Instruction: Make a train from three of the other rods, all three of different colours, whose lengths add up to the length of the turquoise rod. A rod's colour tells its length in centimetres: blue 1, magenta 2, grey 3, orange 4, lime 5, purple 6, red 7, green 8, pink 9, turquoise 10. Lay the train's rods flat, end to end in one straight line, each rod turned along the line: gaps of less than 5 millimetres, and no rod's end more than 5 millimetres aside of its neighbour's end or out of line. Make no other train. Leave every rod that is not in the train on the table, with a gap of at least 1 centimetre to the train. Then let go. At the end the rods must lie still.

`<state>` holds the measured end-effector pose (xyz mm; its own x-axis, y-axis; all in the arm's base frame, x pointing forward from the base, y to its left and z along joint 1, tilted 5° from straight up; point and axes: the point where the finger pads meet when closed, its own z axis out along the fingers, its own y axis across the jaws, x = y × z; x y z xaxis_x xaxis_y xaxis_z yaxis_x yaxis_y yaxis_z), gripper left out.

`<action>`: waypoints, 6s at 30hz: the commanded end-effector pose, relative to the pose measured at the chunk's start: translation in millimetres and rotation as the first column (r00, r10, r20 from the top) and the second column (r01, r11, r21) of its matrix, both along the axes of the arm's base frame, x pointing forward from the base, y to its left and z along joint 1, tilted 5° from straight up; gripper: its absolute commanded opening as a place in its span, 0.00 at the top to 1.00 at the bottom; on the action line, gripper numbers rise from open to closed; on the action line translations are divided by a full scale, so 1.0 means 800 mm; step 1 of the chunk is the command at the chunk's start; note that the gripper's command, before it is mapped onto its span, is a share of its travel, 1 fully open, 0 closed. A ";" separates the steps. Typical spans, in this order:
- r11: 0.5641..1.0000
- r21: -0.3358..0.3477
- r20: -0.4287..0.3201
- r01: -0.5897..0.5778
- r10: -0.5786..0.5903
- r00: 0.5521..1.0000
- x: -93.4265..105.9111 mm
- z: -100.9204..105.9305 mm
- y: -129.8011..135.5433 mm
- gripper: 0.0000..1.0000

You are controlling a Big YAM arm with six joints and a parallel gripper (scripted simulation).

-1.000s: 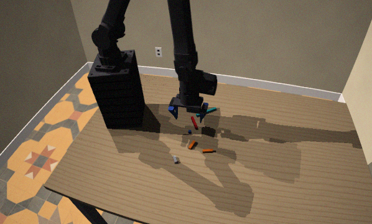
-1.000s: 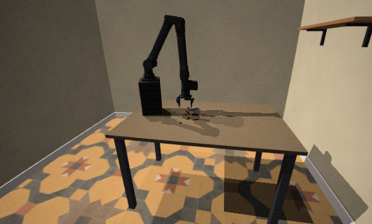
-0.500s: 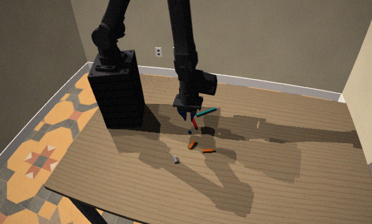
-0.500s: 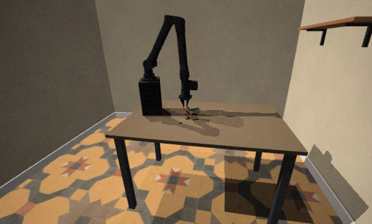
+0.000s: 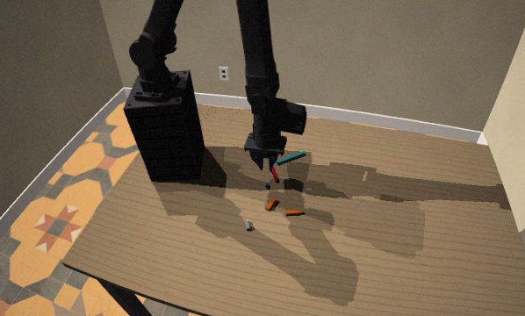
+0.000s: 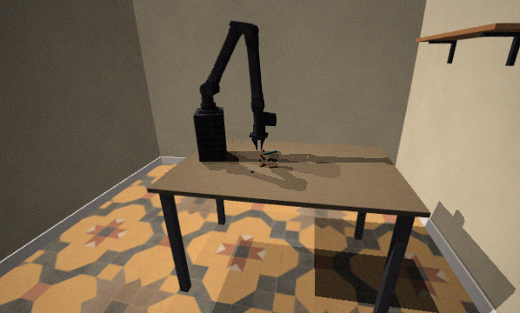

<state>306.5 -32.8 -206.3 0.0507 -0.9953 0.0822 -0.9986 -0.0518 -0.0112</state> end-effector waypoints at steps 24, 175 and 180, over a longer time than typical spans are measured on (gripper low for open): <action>1.000 0.004 0.021 -0.001 0.001 1.000 0.009 -0.012 -0.003 0.77; 1.000 0.006 0.006 0.000 0.000 1.000 -0.003 -0.067 -0.012 0.77; 1.000 0.006 0.006 0.000 0.000 1.000 -0.003 -0.067 -0.012 0.77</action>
<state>311.1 -41.7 -254.8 0.0507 -0.9952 0.0835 -0.9984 -0.0527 -0.0214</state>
